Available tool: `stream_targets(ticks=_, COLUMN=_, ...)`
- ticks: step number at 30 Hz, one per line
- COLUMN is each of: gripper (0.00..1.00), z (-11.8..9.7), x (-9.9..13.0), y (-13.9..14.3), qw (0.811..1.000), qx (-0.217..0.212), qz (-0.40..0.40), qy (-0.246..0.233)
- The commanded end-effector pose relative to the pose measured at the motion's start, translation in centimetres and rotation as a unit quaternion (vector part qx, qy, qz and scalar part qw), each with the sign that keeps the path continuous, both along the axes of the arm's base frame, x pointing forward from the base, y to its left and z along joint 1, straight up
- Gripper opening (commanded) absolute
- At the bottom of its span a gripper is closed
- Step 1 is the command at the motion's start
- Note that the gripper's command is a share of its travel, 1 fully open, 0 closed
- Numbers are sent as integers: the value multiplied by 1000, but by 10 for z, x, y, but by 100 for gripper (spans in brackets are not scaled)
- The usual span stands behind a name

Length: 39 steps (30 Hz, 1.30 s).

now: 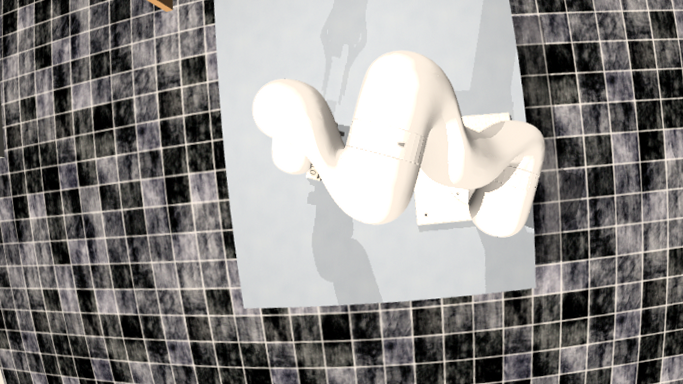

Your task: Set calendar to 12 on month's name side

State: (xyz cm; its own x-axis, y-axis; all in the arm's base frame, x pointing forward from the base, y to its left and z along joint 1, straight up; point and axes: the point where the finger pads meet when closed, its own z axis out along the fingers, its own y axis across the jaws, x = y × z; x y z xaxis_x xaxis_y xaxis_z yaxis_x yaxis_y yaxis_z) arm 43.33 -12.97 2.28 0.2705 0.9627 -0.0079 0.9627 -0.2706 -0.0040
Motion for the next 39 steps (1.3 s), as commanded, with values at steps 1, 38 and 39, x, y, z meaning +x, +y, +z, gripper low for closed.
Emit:
stream_targets(ticks=1, gripper=47, z=0, x=1, y=0, qw=1000, qx=0, qz=0, qy=-1)
stream_targets(ticks=38, gripper=47, z=-26, x=1, y=0, qw=1000, qx=0, qz=0, qy=-1)
stream_targets(ticks=39, gripper=47, z=-26, x=1, y=0, qw=1000, qx=0, qz=0, qy=-1)
